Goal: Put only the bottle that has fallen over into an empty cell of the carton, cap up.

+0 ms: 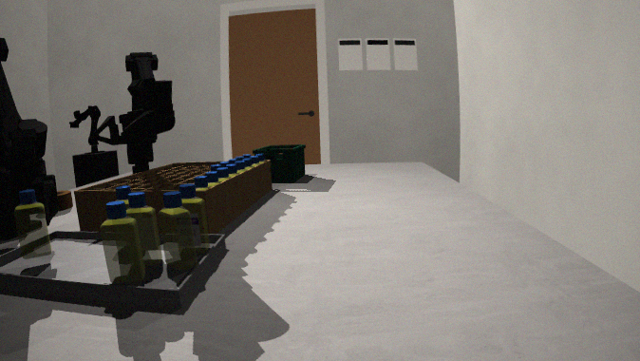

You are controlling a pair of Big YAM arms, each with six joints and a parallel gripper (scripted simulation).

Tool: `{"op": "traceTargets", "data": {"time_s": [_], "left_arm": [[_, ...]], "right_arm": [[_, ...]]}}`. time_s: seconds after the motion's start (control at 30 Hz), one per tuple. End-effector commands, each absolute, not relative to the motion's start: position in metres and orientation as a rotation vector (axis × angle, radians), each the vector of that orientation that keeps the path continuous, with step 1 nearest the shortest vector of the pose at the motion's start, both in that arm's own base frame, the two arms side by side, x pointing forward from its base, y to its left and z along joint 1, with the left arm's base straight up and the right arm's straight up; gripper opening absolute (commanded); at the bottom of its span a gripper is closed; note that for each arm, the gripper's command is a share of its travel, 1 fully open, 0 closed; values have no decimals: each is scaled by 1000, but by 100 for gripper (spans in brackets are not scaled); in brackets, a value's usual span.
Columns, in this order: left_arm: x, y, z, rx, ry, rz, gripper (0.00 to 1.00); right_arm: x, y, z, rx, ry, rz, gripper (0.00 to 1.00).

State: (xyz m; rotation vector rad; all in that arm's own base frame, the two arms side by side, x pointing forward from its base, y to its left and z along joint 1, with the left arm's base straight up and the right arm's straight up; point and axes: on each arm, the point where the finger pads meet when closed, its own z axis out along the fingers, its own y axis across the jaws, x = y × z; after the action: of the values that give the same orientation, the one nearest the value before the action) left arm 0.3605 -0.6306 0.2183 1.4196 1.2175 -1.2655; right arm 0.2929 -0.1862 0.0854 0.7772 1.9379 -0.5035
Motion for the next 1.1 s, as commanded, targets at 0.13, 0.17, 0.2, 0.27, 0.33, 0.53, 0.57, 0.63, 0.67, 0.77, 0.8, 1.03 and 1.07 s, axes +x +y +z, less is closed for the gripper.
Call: {"op": "traceTargets", "data": {"time_s": [0.13, 0.17, 0.2, 0.27, 0.33, 0.53, 0.57, 0.63, 0.67, 0.77, 0.8, 1.03, 1.07], "left_arm": [[361, -630, 227, 1422, 1200, -1262, 100], [361, -630, 227, 1422, 1200, -1262, 100], [361, -630, 227, 1422, 1200, -1262, 100], [361, -630, 227, 1422, 1200, -1262, 100], [364, -633, 235, 1414, 1182, -1258, 100], [364, -633, 235, 1414, 1182, -1258, 100], [364, -633, 235, 1414, 1182, -1258, 100], [364, -633, 235, 1414, 1182, -1258, 100], [364, -633, 235, 1414, 1182, -1258, 100], [364, -633, 235, 1414, 1182, -1258, 100], [364, -633, 235, 1414, 1182, -1258, 100], [364, -633, 235, 1414, 1182, -1258, 100], [364, -633, 235, 1414, 1182, -1258, 100]], "right_arm": [[309, -198, 105, 788, 1856, -493, 47], [309, -197, 105, 787, 1856, -493, 47], [309, -197, 105, 787, 1856, -493, 47], [309, -197, 105, 787, 1856, -493, 47], [309, -197, 105, 787, 1856, -493, 47], [323, -200, 130, 778, 1834, -485, 47], [323, -200, 130, 778, 1834, -485, 47], [323, -200, 130, 778, 1834, -485, 47], [325, -200, 132, 776, 1822, -484, 47], [321, -198, 125, 776, 1834, -484, 47], [321, -198, 125, 776, 1834, -484, 47], [336, -193, 117, 778, 1834, -484, 47], [337, -192, 116, 778, 1835, -484, 47]]}}
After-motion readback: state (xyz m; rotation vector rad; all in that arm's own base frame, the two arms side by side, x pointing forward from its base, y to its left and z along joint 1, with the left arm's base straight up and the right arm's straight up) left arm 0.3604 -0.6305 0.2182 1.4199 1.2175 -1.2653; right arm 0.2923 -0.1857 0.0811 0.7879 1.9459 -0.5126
